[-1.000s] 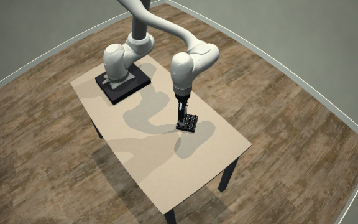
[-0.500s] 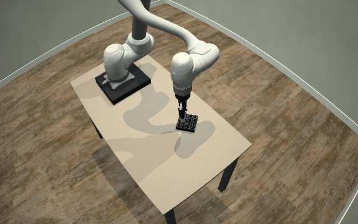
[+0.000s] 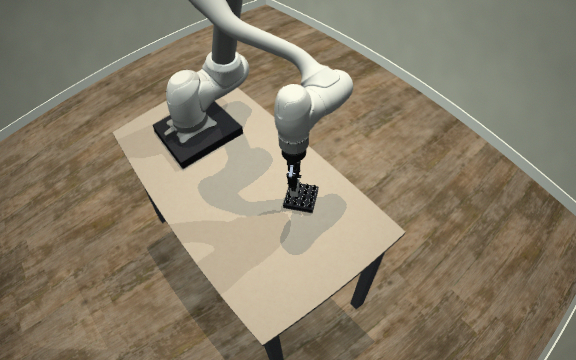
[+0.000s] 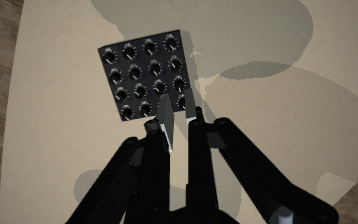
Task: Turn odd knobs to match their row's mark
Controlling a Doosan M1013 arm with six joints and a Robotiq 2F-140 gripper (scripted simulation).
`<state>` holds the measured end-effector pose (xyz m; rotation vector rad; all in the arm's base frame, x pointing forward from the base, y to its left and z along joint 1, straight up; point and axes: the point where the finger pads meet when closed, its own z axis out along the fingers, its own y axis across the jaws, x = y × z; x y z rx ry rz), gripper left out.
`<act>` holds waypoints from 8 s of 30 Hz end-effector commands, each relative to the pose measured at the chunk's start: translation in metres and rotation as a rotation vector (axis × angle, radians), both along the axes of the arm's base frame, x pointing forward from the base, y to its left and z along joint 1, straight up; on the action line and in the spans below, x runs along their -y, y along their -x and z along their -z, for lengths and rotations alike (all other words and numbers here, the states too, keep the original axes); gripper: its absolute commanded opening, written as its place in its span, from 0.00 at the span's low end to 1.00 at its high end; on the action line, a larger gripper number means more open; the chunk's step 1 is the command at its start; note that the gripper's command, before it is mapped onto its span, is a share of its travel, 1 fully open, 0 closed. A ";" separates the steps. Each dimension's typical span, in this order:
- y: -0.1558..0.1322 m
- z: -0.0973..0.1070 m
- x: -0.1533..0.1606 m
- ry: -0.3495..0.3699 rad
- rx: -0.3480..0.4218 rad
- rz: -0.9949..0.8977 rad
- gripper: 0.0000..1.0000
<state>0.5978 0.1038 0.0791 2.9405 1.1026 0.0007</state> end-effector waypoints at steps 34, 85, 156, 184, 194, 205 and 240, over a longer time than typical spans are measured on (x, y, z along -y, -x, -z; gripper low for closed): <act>0.000 0.030 0.000 0.000 0.000 0.000 0.12; 0.000 0.044 0.000 0.000 0.000 0.000 0.12; 0.000 0.058 0.000 0.000 0.000 0.000 0.12; 0.000 0.058 0.000 0.000 0.000 0.000 0.05; 0.000 0.058 0.000 0.000 0.000 0.000 0.05; 0.000 0.058 0.000 0.000 0.000 0.010 0.05; 0.000 0.058 0.000 -0.001 0.000 0.407 0.05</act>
